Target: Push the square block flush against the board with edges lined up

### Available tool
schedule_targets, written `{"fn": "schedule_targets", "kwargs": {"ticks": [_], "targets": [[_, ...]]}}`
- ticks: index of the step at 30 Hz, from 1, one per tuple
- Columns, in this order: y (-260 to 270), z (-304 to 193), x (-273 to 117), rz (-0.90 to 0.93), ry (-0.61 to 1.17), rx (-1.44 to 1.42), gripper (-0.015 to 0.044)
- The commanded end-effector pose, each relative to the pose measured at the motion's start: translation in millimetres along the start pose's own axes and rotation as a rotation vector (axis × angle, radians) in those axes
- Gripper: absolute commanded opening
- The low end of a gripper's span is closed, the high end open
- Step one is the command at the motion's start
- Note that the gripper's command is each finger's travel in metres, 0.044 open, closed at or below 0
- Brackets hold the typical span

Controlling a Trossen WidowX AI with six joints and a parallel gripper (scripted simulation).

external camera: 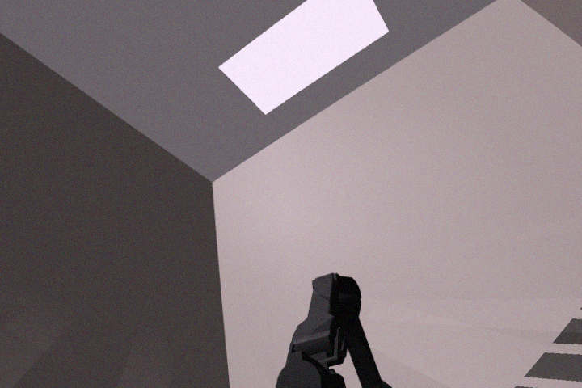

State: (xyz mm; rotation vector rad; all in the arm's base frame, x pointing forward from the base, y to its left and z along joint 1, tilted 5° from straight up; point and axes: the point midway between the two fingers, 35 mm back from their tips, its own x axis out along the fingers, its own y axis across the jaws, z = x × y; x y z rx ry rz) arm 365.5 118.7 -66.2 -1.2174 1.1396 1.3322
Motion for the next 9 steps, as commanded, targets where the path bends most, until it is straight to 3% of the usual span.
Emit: {"fn": "schedule_targets", "kwargs": {"ticks": [1,9], "targets": [[0.2,-4.2,0.5,0.000,0.001,-0.002,0.0000],[-0.3,4.5,0.4,0.000,0.000,-0.002,0.0000]]}}
